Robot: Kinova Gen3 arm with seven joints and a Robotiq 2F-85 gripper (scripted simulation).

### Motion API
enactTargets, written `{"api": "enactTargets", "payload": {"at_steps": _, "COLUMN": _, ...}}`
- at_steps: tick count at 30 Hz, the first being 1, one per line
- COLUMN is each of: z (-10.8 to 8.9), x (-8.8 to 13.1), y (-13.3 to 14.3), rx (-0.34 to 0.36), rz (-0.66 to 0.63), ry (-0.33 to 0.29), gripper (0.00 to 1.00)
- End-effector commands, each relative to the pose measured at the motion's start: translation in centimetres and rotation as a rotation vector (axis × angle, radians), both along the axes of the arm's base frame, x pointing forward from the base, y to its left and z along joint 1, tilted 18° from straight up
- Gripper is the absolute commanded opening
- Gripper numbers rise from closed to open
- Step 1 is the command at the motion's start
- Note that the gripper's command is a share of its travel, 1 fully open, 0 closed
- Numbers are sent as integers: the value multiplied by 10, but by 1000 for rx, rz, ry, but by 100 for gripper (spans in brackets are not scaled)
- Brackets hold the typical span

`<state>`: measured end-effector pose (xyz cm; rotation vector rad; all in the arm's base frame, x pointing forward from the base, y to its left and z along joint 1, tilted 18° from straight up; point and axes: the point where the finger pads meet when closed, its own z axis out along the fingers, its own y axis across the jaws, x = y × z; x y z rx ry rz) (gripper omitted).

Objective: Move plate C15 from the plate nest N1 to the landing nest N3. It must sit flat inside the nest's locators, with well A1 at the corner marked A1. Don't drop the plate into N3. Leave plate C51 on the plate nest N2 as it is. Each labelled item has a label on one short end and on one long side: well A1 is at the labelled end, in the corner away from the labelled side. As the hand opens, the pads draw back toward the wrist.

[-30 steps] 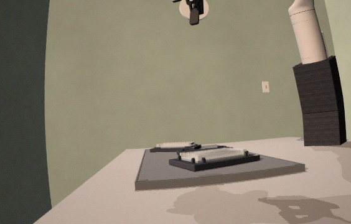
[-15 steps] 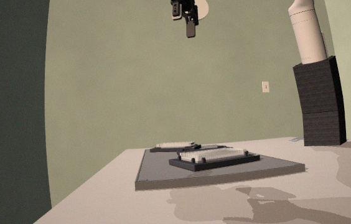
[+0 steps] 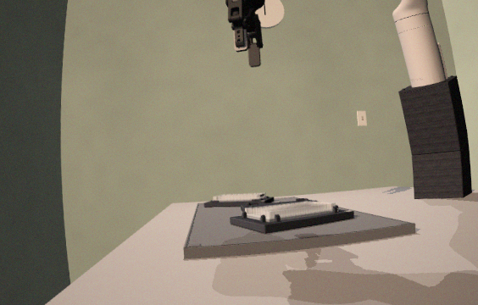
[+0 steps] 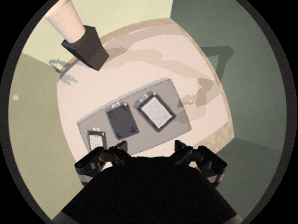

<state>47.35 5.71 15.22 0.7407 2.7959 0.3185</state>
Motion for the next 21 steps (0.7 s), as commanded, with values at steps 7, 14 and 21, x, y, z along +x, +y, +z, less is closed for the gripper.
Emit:
{"api": "enactTargets", "payload": {"at_steps": 7, "z": -20, "x": 2, "y": -14, "rx": -4, "rz": 7, "ry": 11, "gripper": 100}}
{"api": "enactTargets", "payload": {"at_steps": 14, "z": -33, "x": 3, "y": -29, "rx": -5, "rz": 7, "ry": 11, "gripper": 100}}
{"api": "enactTargets", "payload": {"at_steps": 21, "z": -49, "x": 4, "y": -47, "rx": -5, "rz": 7, "ry": 11, "gripper": 100}}
